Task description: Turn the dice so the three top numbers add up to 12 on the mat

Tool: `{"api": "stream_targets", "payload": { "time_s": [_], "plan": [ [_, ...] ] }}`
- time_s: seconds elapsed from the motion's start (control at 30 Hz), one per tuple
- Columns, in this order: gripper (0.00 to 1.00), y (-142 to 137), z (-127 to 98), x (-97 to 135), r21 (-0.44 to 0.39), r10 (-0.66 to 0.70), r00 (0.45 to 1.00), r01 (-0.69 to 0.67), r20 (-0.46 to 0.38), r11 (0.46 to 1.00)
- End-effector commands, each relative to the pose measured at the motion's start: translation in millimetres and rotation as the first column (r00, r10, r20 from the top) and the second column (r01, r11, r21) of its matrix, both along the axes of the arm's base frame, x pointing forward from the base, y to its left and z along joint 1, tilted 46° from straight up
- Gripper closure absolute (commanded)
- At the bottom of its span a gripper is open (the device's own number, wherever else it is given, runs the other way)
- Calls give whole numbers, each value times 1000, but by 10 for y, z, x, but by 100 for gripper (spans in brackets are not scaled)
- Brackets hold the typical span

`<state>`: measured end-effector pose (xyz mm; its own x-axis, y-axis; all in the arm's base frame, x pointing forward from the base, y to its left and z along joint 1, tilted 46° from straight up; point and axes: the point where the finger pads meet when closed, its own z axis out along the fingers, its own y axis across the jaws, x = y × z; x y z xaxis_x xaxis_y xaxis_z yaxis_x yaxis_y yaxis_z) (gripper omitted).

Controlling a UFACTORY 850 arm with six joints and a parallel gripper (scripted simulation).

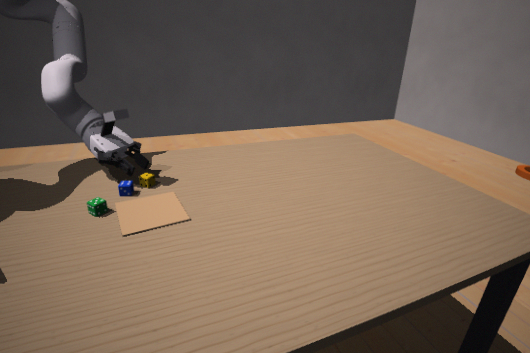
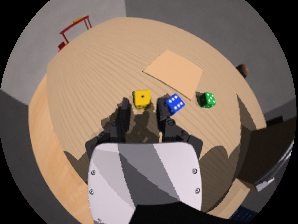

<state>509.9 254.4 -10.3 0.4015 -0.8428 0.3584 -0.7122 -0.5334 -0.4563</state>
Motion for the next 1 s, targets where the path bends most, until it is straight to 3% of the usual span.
{"api": "stream_targets", "payload": {
  "time_s": [0.0, 0.4, 0.97],
  "plan": [
    [53, -35, 38, 8, 0, 0, 1000, 0, 1, 1000],
    [53, -368, 366, 47, 0, 0, 1000, 0, 1, 1000],
    [53, -401, 390, 76, 37, 22, 1000, -21, -22, 999]
  ]
}}
